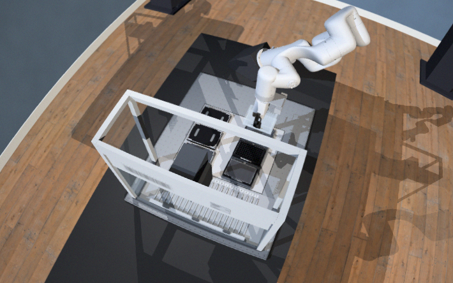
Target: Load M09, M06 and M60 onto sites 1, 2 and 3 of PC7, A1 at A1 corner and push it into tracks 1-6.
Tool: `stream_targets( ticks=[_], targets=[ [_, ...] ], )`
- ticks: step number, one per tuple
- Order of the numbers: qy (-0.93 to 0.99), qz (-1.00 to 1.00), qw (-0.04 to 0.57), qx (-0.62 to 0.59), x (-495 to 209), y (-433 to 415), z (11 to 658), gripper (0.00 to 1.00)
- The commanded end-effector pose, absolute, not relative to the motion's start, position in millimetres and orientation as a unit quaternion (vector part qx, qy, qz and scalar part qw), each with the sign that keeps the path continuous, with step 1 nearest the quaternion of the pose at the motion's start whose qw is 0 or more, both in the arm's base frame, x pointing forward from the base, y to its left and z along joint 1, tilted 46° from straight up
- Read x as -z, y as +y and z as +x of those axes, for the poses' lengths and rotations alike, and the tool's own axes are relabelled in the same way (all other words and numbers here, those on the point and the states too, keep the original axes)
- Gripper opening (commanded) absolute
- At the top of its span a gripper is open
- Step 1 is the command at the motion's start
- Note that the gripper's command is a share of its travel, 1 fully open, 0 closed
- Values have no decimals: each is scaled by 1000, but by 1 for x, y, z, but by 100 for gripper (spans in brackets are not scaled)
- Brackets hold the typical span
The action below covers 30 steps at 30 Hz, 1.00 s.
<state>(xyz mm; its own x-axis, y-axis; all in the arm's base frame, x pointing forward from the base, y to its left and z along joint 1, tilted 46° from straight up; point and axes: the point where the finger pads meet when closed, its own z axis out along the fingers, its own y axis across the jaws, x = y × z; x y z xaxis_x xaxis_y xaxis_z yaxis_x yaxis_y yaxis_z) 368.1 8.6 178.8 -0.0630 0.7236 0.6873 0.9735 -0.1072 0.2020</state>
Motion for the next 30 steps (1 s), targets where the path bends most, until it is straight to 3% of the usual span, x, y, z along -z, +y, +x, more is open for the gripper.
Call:
stream_targets(
  ticks=[1,30],
  targets=[
    [-642,-660,180,345,-176,11,370,0],
    [-642,-660,180,345,-147,40,380,0]
  ],
)
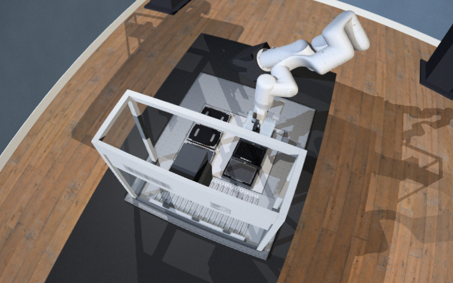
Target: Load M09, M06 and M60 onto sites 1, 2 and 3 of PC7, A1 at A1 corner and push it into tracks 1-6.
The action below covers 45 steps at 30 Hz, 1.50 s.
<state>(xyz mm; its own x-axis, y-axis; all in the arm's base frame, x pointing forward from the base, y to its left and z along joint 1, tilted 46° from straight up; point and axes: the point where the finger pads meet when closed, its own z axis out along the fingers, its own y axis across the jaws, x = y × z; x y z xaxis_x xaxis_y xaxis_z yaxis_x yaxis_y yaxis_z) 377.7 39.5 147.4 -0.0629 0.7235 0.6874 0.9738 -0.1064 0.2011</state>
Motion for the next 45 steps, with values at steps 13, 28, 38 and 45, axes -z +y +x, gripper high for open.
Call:
stream_targets(
  ticks=[13,28,38,45],
  targets=[
    [-642,-660,180,345,-132,54,384,0],
    [-642,-661,180,345,-116,69,389,0],
    [-642,-661,180,345,-114,72,390,0],
    [-642,-661,180,345,-114,72,390,0]
  ],
)
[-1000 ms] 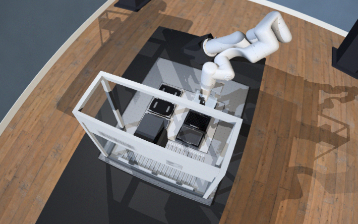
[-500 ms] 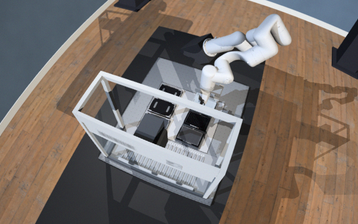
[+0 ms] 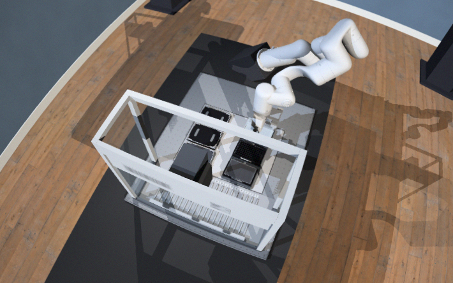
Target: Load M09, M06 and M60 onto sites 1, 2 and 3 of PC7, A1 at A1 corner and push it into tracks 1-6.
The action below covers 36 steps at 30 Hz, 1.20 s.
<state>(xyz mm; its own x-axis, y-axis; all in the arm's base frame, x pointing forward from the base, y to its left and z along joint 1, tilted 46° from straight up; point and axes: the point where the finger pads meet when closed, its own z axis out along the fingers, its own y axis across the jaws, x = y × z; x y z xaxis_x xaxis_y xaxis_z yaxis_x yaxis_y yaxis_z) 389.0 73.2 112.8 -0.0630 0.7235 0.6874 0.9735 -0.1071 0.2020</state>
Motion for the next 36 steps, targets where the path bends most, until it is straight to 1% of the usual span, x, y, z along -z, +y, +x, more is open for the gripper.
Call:
stream_targets(
  ticks=[1,36],
  targets=[
    [-642,-661,180,345,-114,72,390,0],
    [-642,-661,180,345,-104,81,393,0]
  ],
)
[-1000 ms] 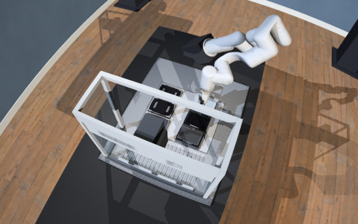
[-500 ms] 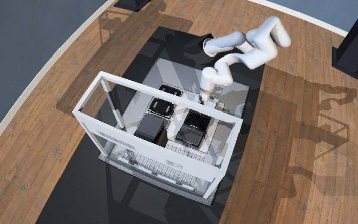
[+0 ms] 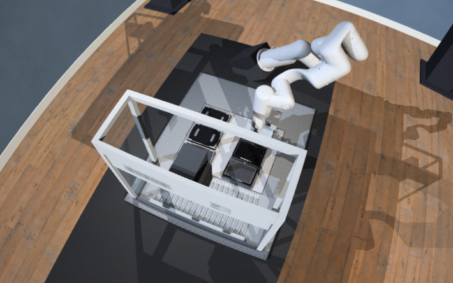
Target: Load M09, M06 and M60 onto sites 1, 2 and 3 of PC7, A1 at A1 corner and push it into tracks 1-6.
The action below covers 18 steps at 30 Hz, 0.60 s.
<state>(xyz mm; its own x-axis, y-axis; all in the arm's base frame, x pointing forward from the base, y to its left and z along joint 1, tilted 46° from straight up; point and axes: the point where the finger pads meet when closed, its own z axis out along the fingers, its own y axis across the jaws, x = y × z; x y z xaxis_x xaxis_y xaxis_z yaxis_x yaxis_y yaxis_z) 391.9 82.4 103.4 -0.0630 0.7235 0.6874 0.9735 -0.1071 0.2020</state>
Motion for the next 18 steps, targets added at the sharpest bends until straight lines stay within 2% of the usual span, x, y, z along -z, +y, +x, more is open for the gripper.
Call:
stream_targets(
  ticks=[1,8,9,18],
  targets=[
    [-642,-661,180,345,-104,81,393,0],
    [-642,-661,180,345,-104,81,393,0],
    [-642,-661,180,345,-104,81,393,100],
    [-642,-661,180,345,-104,81,393,100]
  ],
)
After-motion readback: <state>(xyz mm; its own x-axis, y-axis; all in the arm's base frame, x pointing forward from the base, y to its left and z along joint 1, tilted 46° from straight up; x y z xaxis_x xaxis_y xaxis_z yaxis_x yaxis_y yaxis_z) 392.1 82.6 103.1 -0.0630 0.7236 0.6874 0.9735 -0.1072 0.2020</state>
